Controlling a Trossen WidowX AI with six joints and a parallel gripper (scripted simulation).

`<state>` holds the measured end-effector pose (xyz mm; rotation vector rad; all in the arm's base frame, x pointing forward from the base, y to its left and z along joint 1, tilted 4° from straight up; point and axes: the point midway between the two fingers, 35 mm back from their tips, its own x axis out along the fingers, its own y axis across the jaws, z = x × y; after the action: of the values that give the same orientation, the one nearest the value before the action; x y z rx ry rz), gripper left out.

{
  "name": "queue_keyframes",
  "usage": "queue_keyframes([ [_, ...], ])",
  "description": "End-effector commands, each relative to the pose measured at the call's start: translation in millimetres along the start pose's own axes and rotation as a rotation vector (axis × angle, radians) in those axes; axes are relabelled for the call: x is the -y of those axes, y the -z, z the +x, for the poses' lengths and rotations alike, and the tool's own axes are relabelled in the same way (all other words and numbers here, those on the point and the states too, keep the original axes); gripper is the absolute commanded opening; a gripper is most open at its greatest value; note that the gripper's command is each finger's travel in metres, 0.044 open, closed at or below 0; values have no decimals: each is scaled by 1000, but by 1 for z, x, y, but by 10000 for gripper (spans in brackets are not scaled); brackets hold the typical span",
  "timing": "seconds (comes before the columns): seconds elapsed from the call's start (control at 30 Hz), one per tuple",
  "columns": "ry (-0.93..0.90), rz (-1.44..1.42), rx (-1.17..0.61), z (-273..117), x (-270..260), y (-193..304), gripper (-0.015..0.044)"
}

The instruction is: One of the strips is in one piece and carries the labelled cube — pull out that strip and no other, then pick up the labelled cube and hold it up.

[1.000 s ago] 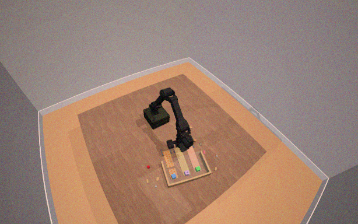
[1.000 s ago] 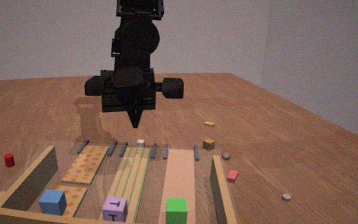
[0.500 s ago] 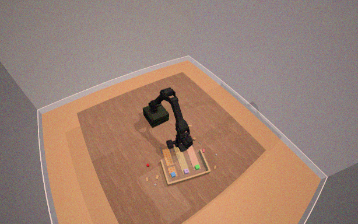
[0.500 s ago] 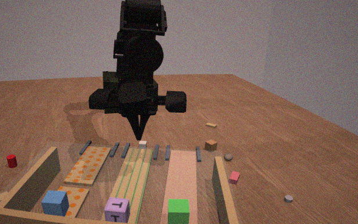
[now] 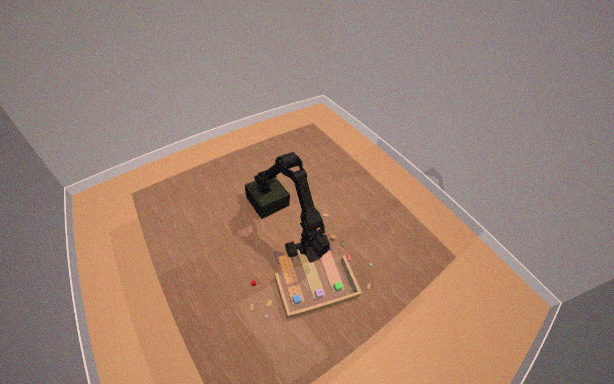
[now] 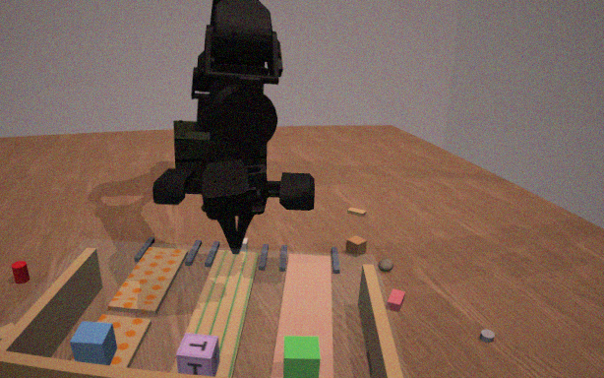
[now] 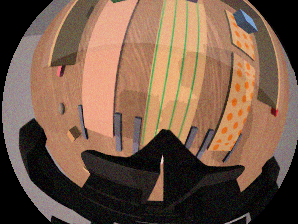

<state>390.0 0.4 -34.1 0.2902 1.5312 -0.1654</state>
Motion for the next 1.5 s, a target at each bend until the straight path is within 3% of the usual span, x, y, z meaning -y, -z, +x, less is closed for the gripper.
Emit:
queue_keyframes([
  [0.0,8,6,-16,12,2,5,0],
  [1.47,8,6,-16,17,2,6,0],
])
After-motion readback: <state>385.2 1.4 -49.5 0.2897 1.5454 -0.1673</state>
